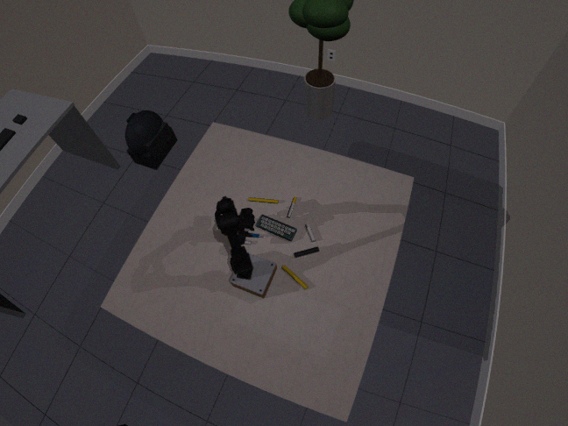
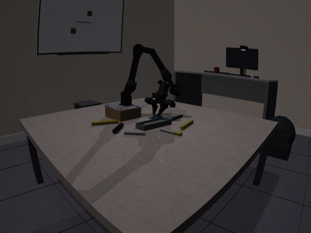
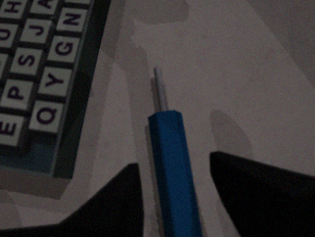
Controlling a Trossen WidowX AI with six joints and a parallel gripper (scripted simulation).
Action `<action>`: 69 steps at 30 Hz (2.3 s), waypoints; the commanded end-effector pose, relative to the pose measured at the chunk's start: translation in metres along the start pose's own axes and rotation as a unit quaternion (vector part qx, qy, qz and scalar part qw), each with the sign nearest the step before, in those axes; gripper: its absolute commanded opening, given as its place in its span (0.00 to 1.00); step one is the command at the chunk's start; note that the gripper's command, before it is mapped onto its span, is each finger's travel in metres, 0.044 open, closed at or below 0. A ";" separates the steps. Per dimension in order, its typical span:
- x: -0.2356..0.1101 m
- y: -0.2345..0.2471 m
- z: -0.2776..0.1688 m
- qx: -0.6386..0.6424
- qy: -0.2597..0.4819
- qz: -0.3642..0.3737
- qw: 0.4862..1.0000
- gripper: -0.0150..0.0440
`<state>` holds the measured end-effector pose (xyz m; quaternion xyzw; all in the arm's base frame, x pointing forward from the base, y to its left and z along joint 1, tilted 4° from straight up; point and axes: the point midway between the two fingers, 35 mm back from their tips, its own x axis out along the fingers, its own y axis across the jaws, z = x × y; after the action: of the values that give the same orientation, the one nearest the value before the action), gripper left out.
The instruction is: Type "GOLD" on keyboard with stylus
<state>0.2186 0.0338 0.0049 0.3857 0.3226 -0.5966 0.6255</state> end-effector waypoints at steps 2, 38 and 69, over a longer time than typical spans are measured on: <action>0.005 -0.001 -0.001 -0.003 -0.004 -0.001 1.000 0.51; 0.017 -0.001 -0.009 -0.001 -0.001 -0.001 1.000 0.25; -0.025 0.006 0.023 -0.174 -0.030 -0.023 0.984 0.25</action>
<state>0.2191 0.0292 0.0365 0.2936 0.3845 -0.5697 0.6644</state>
